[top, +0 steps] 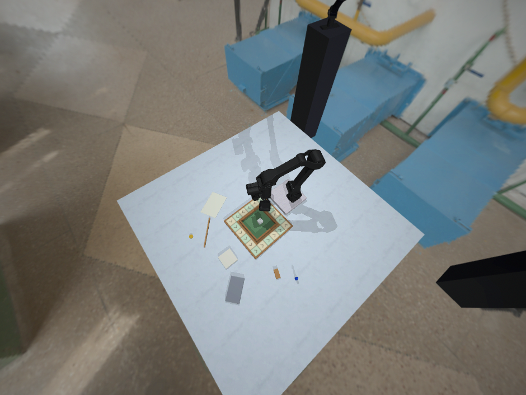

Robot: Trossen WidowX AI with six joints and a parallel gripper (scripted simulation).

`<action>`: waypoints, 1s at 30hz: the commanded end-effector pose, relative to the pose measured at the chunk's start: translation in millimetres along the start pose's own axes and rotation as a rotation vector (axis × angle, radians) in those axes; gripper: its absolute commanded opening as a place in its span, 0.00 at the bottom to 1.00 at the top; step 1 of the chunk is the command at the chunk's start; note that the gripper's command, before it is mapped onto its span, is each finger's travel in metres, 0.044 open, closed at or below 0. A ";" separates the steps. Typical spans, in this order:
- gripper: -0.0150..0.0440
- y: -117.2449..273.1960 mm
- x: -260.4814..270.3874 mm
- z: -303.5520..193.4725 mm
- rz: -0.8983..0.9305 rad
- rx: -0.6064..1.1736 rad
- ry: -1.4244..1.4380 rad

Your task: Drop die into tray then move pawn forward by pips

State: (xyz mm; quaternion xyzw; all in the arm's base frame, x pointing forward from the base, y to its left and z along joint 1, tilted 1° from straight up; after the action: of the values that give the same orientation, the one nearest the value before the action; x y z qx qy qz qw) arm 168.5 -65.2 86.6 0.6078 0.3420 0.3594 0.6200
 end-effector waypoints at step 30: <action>0.25 -26.5 -0.6 -2.0 -0.001 0.006 -0.003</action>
State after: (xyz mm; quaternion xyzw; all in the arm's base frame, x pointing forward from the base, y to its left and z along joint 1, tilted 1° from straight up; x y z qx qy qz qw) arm 167.1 -64.6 60.5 0.6100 0.3436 0.3576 0.6181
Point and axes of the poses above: the point midway between the two fingers, 35 mm back from their tips, its own y axis back along the fingers, its own x axis across the jaws, z = x × y, the point moved 3 cm from there along y, back along the fingers, and after that the axes turned 9 degrees about y, right-handed, at the moved point
